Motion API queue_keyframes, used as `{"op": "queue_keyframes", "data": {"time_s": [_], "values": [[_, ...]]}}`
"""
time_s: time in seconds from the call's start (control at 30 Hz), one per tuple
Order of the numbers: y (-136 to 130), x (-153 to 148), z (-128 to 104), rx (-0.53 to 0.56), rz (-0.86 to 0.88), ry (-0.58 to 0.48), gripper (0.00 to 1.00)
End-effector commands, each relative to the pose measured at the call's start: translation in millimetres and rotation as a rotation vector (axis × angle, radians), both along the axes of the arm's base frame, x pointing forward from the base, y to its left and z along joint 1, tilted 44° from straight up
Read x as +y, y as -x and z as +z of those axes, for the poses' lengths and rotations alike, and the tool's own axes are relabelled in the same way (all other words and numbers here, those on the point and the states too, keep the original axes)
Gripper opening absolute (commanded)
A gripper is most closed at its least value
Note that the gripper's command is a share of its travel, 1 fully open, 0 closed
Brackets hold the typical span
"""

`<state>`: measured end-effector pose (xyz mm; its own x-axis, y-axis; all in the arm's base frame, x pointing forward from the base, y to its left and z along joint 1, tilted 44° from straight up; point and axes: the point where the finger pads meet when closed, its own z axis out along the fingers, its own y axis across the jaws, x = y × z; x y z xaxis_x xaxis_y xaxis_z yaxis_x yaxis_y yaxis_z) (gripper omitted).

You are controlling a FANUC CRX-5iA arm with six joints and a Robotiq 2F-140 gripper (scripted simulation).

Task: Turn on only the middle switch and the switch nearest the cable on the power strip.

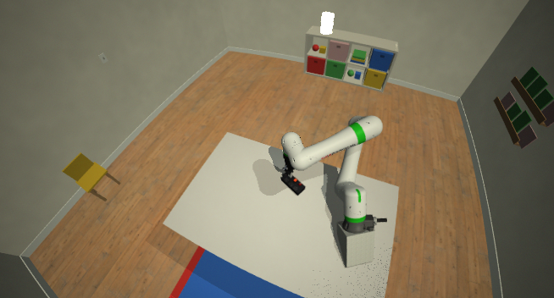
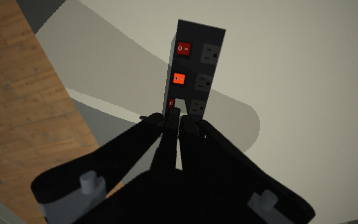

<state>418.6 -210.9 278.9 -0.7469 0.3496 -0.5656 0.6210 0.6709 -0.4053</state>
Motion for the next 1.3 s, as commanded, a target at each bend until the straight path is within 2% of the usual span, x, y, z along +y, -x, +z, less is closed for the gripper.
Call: {"op": "queue_keyframes", "data": {"time_s": [0.0,1.27], "values": [[-0.1,0.2,0.2,0.000,0.000,0.000,0.00],[-2.3,-5.9,-6.5,0.000,0.000,0.000,0.00]]}}
